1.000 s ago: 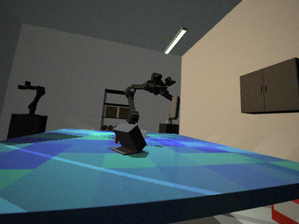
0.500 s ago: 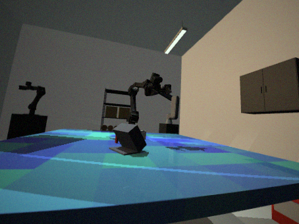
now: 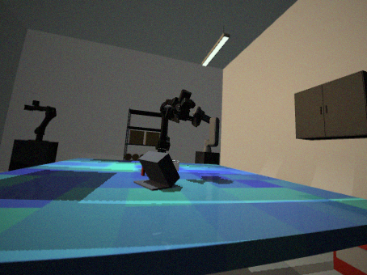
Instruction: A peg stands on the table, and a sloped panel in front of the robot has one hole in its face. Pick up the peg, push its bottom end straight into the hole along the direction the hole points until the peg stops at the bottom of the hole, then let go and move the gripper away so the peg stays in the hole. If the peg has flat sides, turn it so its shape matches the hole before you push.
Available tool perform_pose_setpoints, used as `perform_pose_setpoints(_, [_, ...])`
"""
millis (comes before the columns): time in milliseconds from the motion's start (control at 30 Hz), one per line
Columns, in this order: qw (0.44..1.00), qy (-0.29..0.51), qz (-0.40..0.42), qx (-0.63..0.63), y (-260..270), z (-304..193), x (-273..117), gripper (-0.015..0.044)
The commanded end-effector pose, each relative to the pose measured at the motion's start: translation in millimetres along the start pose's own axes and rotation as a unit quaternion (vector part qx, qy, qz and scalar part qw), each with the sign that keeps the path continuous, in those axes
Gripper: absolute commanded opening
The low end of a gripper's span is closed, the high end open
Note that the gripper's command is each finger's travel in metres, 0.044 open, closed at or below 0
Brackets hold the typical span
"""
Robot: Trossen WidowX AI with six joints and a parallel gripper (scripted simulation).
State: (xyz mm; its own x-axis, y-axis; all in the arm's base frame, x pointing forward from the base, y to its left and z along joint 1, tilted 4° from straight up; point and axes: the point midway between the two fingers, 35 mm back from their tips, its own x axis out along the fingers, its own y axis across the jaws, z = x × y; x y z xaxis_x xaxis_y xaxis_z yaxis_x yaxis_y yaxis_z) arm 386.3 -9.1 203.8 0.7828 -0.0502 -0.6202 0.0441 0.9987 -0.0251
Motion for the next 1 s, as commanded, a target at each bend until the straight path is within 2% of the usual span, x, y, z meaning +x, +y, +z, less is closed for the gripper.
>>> perform_pose_setpoints(0, [0.999, 0.029, -0.011, -0.028, -14.4, -9.6, 7.3, 0.044])
perform_pose_setpoints(467, [0.975, 0.176, -0.019, -0.137, -70.3, -63.2, 26.8, 0.044])
perform_pose_setpoints(967, [0.919, 0.321, 0.047, -0.223, -120.2, -124.9, 26.8, 0.044])
